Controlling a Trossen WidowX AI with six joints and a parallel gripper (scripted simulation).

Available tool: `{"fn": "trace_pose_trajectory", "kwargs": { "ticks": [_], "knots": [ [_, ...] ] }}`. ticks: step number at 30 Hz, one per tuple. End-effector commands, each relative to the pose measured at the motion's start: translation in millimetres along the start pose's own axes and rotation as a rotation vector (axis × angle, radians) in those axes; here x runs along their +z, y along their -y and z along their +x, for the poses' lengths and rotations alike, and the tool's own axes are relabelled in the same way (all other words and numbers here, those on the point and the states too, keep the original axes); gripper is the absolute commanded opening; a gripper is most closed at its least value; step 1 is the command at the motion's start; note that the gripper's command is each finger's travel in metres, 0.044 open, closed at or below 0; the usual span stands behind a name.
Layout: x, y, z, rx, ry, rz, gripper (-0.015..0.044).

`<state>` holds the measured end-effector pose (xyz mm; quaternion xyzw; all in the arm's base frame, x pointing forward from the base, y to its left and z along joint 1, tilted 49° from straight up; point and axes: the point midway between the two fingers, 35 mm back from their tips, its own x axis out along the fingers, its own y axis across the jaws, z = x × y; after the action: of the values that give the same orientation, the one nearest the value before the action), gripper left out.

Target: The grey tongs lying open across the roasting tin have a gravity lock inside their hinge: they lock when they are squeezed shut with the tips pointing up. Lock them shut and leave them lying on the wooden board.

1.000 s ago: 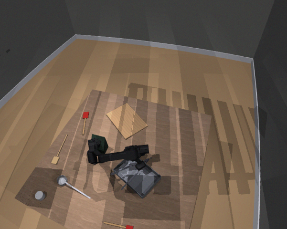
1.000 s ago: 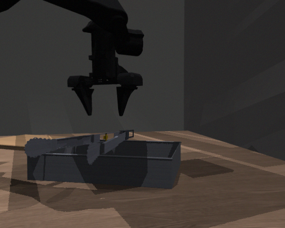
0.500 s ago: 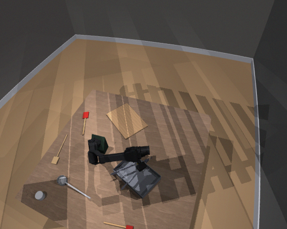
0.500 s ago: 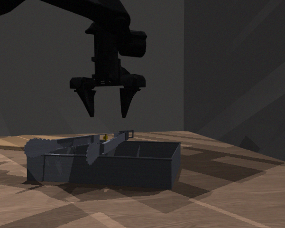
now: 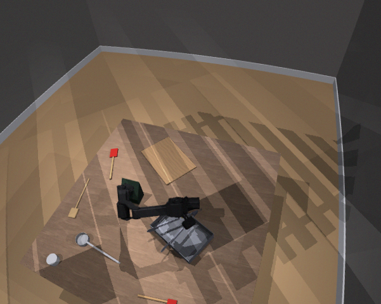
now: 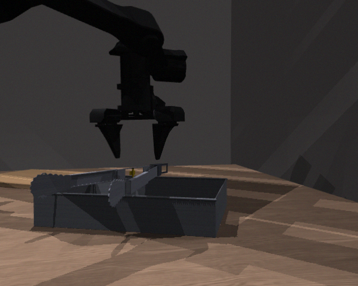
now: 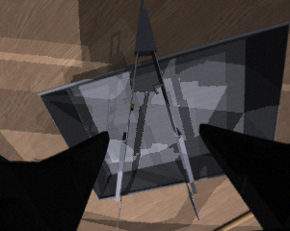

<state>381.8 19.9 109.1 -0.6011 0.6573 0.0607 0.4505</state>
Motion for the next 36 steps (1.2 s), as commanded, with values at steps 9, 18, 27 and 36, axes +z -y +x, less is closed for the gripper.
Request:
{"fn": "trace_pose_trajectory", "kwargs": {
  "ticks": [9, 18, 27, 36],
  "knots": [
    [-1, 0, 23, 0.002, -0.006, -0.005, 0.0440],
    [-1, 0, 37, 0.001, -0.007, -0.005, 0.0440],
    [-2, 0, 52, 0.000, -0.008, -0.005, 0.0440],
    [-4, -1, 66, -0.001, -0.011, -0.005, 0.0440]
  ]
}}
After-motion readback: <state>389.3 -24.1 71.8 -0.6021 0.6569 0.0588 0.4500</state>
